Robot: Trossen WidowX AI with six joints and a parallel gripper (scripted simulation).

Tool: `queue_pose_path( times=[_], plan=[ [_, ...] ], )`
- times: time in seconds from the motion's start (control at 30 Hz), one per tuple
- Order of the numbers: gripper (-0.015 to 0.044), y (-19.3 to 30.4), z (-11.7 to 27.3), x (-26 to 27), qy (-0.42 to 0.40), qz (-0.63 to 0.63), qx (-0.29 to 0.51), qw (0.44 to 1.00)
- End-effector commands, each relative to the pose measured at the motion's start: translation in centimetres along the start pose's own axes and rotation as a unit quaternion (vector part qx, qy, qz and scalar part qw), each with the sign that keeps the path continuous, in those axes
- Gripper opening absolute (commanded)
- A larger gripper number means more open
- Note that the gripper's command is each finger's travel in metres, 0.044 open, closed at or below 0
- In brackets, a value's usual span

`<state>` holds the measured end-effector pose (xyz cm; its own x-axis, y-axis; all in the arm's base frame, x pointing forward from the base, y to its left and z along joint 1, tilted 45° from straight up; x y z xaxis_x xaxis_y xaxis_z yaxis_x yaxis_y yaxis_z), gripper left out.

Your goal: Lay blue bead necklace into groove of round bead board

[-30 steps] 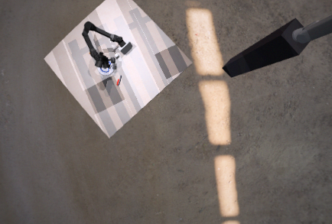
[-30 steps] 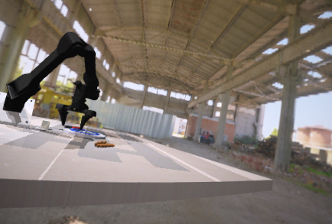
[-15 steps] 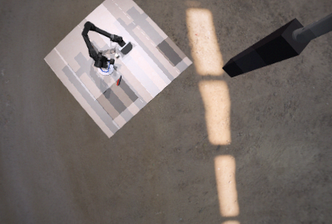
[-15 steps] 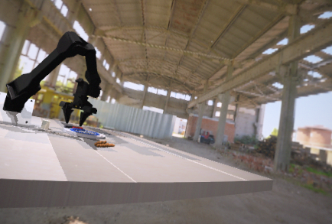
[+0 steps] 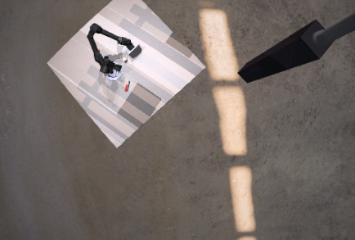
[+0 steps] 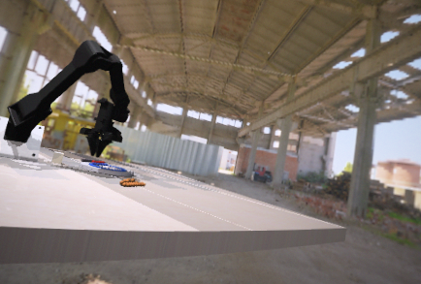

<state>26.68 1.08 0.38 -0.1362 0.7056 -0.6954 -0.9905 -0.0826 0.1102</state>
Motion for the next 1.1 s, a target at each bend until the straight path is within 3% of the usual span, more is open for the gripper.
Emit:
queue_pose_path(
  times=[0.0, 0.8, 0.97, 1.07],
  plan=[
    [0.012, 0.0, 0.1, 0.0, 0.0, 0.001, -0.001, 1.0],
    [0.012, 0.1, -3.0, 0.0, 0.003, 0.003, 0.0, 1.0],
    [0.0, 0.0, -2.8, 0.0, 0.001, -0.001, 0.001, 1.0],
    [0.0, 0.0, -2.8, 0.0, 0.001, -0.001, 0.001, 1.0]
  ],
)
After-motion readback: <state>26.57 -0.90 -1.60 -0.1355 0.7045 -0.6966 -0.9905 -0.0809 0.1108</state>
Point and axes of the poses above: the point midway between the two fingers, 35 mm back from their tips, its own z axis back along the fingers, its own x axis across the jaws, y = z × x, the point moved 1 cm from there along z, back along the fingers, and after that the axes turned 14 degrees about -z, right-handed, at the moved point
